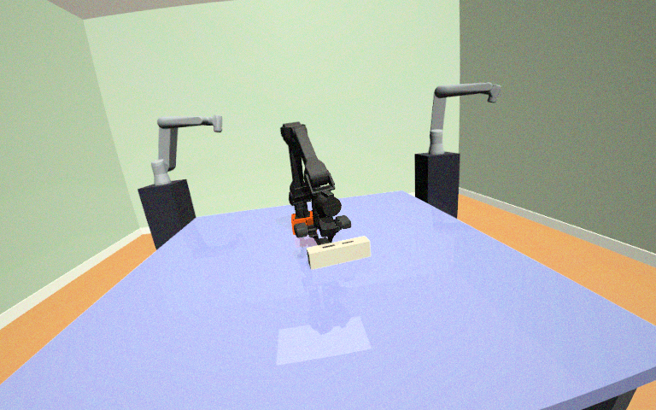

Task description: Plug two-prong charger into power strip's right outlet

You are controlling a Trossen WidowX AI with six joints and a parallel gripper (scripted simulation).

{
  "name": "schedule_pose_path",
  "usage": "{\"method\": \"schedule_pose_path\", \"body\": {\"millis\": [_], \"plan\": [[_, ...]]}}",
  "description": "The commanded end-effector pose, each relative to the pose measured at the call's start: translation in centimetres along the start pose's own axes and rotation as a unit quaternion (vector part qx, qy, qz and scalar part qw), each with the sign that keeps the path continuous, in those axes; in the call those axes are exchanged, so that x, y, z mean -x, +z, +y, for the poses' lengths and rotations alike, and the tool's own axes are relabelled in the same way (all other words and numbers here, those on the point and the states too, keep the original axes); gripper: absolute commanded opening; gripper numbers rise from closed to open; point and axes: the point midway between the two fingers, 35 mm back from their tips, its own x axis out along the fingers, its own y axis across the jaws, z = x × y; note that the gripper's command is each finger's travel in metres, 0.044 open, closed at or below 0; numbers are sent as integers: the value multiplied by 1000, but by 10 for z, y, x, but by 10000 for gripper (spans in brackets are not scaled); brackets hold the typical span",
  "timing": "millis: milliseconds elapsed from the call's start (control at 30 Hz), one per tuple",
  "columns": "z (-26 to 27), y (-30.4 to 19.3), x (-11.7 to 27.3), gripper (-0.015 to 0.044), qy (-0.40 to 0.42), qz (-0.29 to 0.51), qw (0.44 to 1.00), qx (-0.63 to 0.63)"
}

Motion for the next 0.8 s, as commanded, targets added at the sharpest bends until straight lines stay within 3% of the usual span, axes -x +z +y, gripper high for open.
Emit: {"method": "schedule_pose_path", "body": {"millis": [0,767], "plan": [[1,2,1,0,2,-1,1000,-1],[1,4,1,0,2,-1,1000,-1]]}}
